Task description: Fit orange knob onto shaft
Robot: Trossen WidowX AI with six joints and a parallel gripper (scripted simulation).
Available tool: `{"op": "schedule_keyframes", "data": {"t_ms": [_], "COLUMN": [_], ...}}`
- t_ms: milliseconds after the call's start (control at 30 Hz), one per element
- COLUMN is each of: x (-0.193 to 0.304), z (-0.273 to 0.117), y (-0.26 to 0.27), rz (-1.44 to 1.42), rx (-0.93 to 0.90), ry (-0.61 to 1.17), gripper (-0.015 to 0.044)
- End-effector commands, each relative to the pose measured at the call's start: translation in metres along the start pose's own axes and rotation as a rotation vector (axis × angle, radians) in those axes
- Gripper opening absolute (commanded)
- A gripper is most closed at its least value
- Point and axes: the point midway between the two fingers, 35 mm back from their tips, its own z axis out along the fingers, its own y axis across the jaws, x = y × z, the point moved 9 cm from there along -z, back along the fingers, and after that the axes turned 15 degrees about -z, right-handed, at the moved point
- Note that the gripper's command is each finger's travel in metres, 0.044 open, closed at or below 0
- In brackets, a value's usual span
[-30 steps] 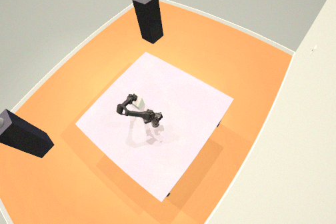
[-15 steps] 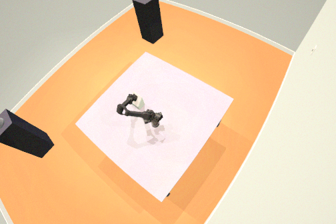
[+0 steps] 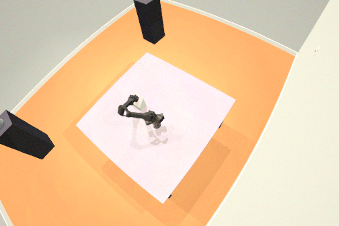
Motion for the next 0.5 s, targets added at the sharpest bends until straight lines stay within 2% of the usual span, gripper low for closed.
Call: {"op": "schedule_keyframes", "data": {"t_ms": [0, 467], "x": [0.001, 0.001], "z": [0.0036, 0.0089], "y": [0.0002, 0.0002], "rz": [0.015, 0.066], "rx": [0.003, 0.001], "ry": [-0.001, 0.0], "gripper": [0.0, 0.0]}}
